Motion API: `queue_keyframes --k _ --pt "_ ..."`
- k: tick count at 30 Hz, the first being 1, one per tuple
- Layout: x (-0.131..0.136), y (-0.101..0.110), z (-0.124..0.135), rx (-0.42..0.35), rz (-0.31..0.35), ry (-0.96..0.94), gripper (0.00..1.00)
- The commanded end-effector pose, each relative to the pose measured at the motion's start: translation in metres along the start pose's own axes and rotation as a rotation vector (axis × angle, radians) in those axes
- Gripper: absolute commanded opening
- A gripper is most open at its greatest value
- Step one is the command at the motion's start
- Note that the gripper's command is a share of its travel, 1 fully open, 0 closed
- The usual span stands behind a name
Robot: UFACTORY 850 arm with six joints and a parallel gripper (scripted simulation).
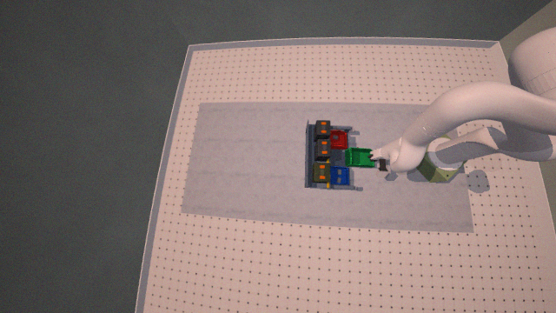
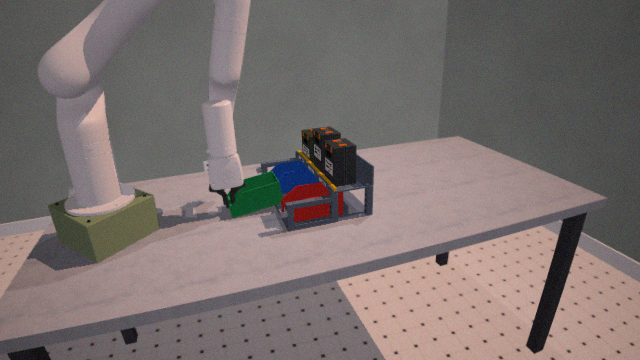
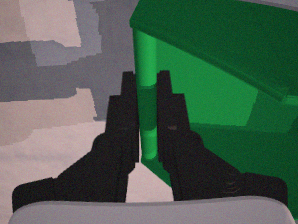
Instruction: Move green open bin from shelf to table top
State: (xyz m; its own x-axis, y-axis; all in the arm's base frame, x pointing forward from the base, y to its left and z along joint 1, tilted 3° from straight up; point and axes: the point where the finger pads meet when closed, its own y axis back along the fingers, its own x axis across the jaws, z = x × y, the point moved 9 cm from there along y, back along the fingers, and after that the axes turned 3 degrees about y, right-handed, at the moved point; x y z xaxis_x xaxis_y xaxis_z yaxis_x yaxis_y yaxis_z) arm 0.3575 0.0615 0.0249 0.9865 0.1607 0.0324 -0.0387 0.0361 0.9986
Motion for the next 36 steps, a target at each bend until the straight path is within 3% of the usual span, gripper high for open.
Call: queue_keyframes --k 1,3,4,36 --pt "0.0005 0.0003 0.0 0.0 0.001 0.0 0.0" --pt "0.0005 0.0003 0.0 0.0 0.001 0.0 0.0" --pt "0.0005 0.0003 0.0 0.0 0.001 0.0 1.0" --pt "0.0005 0.0003 0.0 0.0 0.001 0.0 1.0"
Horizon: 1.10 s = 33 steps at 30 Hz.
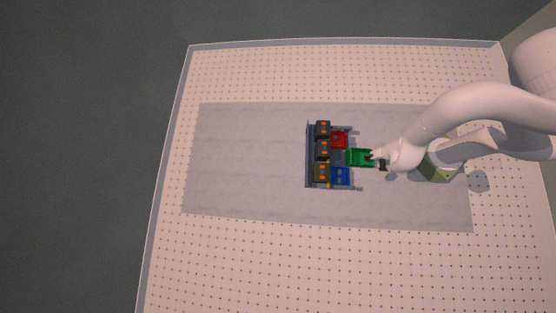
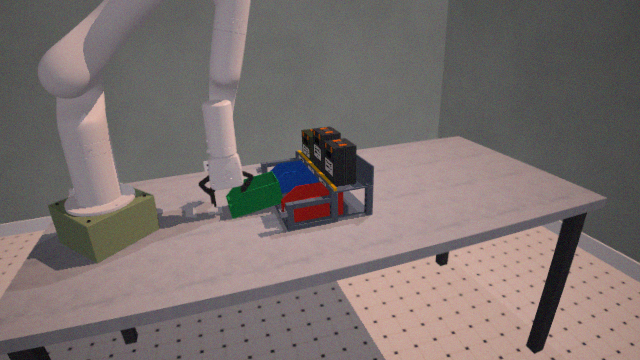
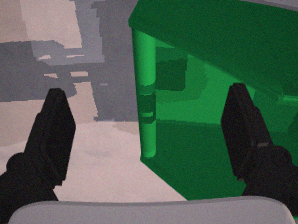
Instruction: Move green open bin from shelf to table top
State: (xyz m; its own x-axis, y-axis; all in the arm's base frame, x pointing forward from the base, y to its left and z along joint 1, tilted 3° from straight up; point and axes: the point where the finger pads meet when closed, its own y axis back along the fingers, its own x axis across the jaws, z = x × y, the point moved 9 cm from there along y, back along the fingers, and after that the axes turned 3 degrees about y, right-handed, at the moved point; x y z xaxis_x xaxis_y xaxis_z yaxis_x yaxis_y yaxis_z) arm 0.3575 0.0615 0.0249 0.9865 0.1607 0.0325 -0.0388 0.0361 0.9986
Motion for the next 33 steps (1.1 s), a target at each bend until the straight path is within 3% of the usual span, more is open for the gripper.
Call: queue_keyframes --k 1,18,23,33 --pt "0.0 0.0 0.0 0.0 0.001 0.0 1.0" --pt "0.0 0.0 0.0 0.0 0.001 0.0 1.0" --pt "0.0 0.055 0.0 0.0 0.001 0.0 1.0" --pt "0.0 0.055 0.0 0.0 0.001 0.0 1.0"
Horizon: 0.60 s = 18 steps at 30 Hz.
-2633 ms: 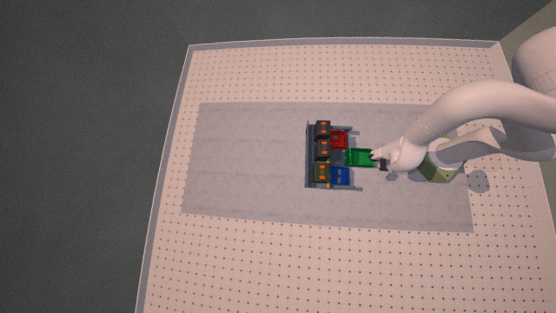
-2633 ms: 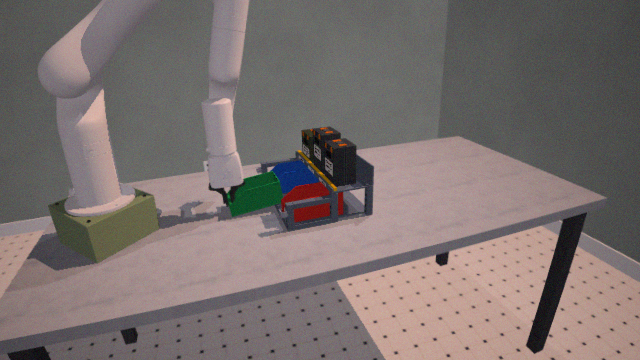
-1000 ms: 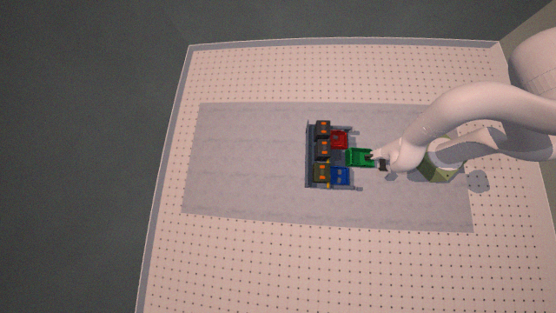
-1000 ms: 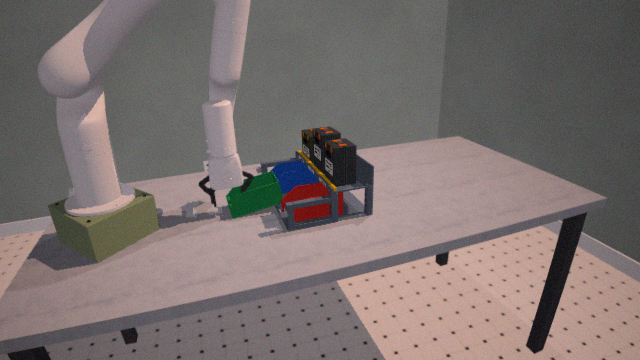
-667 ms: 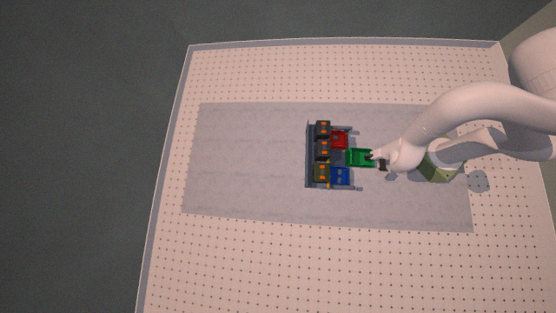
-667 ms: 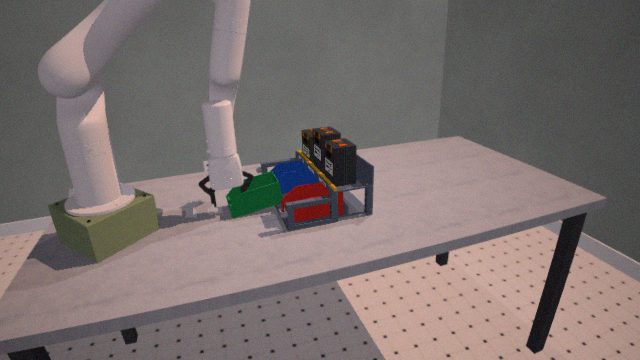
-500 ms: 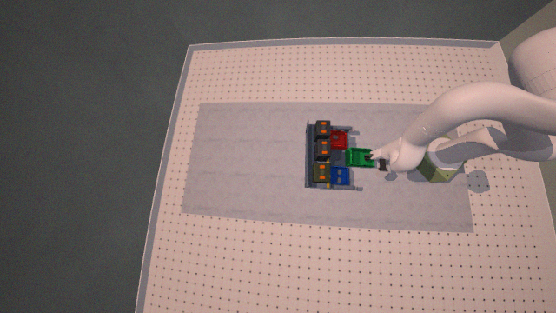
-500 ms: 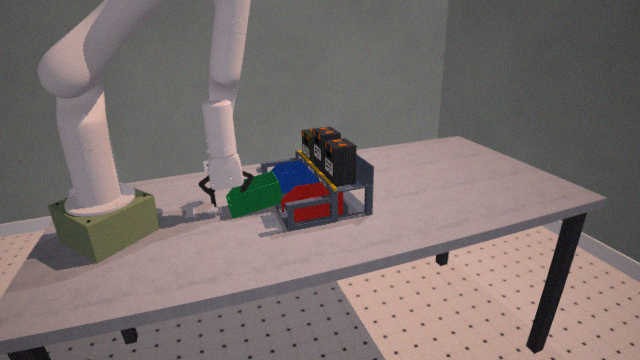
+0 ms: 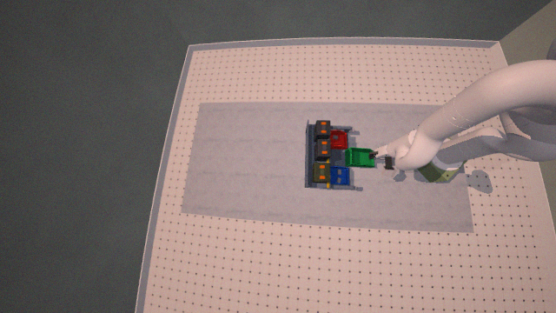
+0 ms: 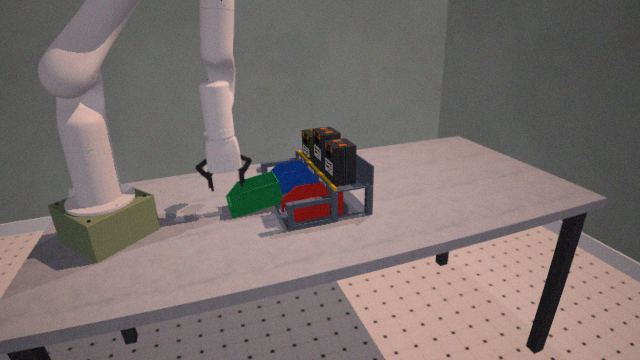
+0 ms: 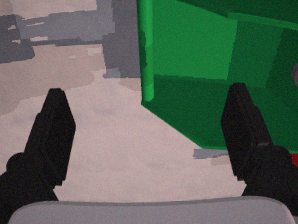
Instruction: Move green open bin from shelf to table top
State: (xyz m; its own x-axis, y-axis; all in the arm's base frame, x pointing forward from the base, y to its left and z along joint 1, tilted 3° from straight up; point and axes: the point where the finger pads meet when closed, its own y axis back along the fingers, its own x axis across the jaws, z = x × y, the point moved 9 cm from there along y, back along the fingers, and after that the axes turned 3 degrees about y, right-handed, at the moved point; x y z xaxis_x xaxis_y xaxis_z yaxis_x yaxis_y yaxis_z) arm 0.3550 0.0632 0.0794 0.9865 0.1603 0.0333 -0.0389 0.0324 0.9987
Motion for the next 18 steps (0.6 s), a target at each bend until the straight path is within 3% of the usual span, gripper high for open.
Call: queue_keyframes --k 1,7,18 --pt "0.001 0.001 0.0 -0.004 0.0 0.0 1.0" --pt "0.001 0.036 0.0 -0.004 0.0 0.0 1.0" --pt "0.001 0.036 0.0 -0.004 0.0 0.0 1.0"
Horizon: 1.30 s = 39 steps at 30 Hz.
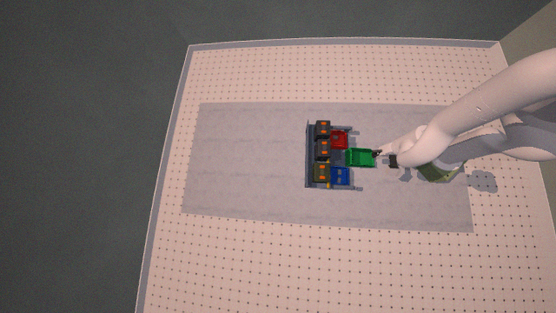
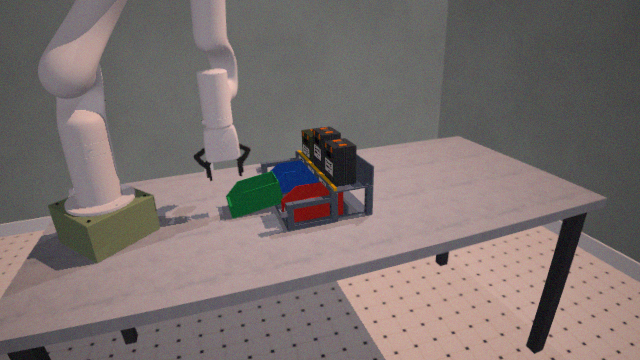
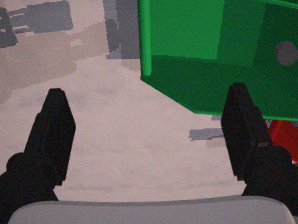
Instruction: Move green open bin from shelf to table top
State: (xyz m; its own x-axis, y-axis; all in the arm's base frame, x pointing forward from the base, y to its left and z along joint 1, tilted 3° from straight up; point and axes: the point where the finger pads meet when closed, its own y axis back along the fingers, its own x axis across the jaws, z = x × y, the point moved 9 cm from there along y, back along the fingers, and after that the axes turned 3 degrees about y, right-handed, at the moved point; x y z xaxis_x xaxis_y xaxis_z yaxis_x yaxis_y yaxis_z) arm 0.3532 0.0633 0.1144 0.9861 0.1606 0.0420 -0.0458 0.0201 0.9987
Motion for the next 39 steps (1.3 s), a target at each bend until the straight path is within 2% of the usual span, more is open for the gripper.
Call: queue_keyframes --k 1,6,39 --pt "0.002 0.001 -0.001 -0.015 -0.008 0.0 1.0" --pt "0.002 -0.009 -0.001 -0.015 -0.008 0.0 1.0" --pt "0.002 -0.016 -0.001 -0.015 -0.008 0.0 1.0"
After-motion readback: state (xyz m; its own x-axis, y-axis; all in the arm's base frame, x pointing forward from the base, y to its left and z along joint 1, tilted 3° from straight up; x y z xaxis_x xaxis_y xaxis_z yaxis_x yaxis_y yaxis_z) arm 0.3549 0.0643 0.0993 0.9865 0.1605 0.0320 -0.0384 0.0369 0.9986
